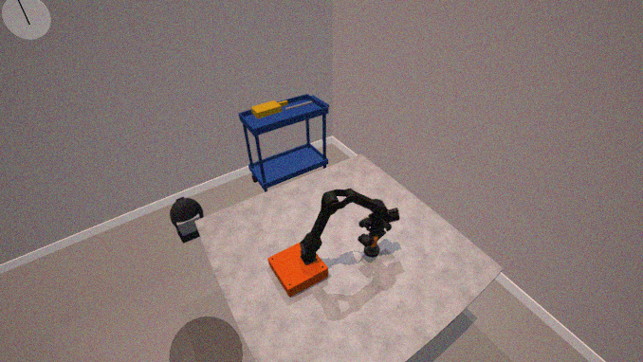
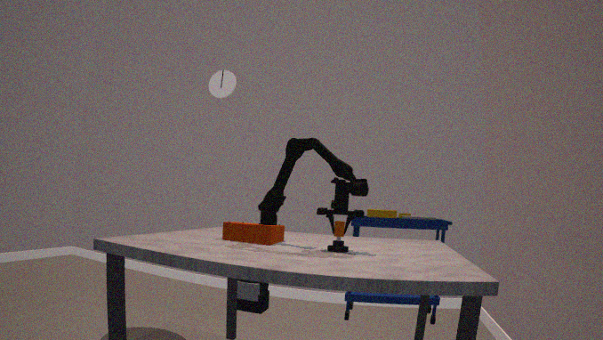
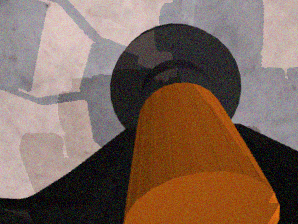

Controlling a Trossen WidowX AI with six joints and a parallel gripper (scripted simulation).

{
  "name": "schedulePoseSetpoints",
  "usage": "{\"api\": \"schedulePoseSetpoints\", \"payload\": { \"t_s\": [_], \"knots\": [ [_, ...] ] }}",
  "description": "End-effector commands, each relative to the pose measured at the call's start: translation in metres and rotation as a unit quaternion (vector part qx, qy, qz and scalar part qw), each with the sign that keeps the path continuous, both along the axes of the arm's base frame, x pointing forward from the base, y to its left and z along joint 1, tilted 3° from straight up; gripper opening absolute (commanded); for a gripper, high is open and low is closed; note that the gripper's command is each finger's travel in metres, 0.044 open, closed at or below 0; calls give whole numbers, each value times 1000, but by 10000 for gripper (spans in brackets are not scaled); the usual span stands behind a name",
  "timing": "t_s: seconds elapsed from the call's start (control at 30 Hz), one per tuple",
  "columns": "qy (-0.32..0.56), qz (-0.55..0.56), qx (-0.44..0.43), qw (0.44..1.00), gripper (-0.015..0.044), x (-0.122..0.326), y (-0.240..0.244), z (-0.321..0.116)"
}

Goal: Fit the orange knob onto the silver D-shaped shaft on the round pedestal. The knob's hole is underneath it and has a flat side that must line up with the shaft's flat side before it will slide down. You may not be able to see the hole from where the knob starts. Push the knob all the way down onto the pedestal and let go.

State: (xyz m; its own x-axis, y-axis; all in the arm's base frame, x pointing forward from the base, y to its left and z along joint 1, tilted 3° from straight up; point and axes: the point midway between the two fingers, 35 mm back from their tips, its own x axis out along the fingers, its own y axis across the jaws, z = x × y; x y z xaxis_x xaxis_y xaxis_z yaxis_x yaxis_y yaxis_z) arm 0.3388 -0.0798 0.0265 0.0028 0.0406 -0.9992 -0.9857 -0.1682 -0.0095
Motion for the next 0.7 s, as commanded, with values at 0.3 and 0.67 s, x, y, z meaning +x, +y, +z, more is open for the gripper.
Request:
{"api": "schedulePoseSetpoints", "payload": {
  "t_s": [0.3,0.67],
  "knots": [
    [15,-450,0,893,0,-1,-1,1],
    [15,-450,0,893,0,0,0,2]
  ]
}}
